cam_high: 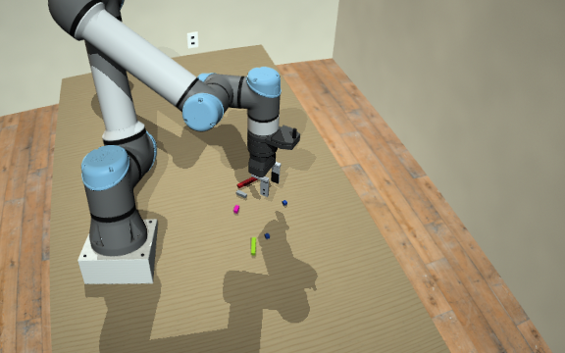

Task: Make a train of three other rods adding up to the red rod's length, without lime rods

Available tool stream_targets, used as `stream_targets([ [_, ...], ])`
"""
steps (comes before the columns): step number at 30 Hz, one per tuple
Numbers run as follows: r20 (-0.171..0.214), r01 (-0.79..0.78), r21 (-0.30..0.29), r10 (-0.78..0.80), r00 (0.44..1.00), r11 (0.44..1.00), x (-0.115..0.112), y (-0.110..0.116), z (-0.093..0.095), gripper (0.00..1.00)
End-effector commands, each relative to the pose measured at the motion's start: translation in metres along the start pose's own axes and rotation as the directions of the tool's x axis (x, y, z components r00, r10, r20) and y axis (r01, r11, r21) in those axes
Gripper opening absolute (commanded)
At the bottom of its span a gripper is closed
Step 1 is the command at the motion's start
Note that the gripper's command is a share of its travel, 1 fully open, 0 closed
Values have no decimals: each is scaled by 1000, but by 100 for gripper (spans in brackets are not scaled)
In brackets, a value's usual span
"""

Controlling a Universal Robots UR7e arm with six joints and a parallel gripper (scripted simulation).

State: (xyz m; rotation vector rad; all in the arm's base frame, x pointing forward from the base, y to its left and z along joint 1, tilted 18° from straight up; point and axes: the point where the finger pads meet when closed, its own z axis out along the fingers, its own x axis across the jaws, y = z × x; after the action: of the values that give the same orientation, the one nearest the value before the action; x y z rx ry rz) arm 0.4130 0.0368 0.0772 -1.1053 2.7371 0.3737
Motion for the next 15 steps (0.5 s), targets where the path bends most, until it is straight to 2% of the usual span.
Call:
stream_targets([
  [1,1,-166,4,166,986,986,9,-9,-2,100],
  [12,1,-432,4,432,902,902,24,-20,-2,100],
  [14,1,-432,4,432,902,902,24,-20,-2,100],
  [15,1,-477,3,477,879,879,27,-21,-2,100],
])
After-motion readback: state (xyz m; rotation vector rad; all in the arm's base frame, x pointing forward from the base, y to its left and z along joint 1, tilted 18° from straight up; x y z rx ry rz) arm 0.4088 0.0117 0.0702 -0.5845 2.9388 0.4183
